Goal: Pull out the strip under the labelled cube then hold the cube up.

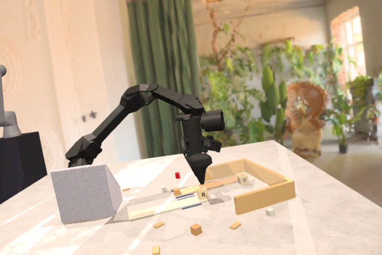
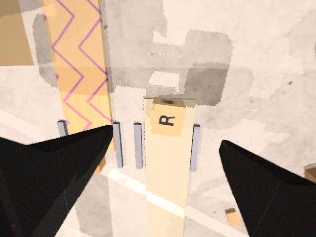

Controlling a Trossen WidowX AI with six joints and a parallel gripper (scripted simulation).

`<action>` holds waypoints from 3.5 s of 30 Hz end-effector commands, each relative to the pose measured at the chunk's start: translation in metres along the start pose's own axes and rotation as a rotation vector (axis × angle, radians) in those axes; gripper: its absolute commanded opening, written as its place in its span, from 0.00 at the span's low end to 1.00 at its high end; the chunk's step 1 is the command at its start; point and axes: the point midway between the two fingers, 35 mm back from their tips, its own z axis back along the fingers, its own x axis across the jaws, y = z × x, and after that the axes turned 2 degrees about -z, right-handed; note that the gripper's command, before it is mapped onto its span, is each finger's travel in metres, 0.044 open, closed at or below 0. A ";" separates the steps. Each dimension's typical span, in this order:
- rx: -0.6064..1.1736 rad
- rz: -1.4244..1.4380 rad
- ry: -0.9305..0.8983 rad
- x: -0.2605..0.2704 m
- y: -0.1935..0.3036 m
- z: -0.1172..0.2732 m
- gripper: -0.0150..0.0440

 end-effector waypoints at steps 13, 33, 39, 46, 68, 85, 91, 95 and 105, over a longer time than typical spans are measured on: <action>0.000 -0.007 -0.004 0.000 -0.004 -0.023 0.68; 0.000 -0.007 -0.007 0.001 -0.003 -0.054 0.68; -0.002 0.002 -0.002 0.001 -0.004 -0.053 0.54; -0.002 0.002 -0.002 0.001 -0.004 -0.053 0.47; 0.003 -0.010 -0.005 0.008 0.055 -0.010 0.25; 0.005 -0.012 -0.005 0.015 0.103 -0.009 0.25; 0.006 -0.012 -0.003 0.015 0.103 0.025 0.25; 0.006 -0.012 -0.003 0.015 0.103 0.026 0.25; 0.006 -0.012 -0.003 0.015 0.103 0.026 0.25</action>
